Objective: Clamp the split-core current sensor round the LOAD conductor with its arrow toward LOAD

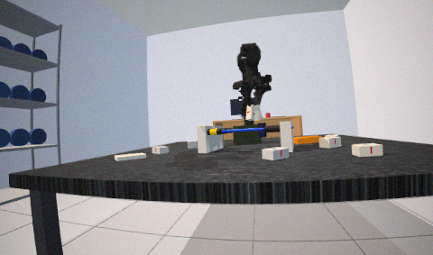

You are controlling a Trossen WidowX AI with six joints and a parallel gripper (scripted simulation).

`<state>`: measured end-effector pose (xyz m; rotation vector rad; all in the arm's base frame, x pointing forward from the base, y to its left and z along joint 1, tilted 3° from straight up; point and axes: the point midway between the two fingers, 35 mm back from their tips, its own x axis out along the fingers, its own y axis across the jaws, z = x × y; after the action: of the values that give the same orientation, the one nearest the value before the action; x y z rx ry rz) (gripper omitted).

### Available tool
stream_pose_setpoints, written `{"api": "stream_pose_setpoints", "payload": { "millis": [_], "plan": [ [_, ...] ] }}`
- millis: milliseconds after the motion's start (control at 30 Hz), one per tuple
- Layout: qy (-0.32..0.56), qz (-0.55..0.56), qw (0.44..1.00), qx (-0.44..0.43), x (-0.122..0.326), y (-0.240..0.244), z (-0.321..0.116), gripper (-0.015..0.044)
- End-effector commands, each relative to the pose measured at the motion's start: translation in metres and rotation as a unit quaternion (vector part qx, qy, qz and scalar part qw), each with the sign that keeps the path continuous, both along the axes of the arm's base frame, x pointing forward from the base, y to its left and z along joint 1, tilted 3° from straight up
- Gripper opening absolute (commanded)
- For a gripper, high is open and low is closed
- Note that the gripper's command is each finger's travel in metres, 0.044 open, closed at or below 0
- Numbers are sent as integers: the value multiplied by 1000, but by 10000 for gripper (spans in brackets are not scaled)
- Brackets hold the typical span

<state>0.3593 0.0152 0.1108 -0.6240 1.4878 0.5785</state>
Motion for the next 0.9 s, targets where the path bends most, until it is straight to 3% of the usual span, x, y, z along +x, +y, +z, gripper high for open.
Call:
{"api": "stream_pose_setpoints", "payload": {
  "millis": [0,467,867],
  "plan": [
    [4,55,998,-1,14,-6,-3,0],
    [8,251,968,-4,61,-29,-17,0],
    [8,260,966,-4,64,-31,-30,0]
  ]
}}
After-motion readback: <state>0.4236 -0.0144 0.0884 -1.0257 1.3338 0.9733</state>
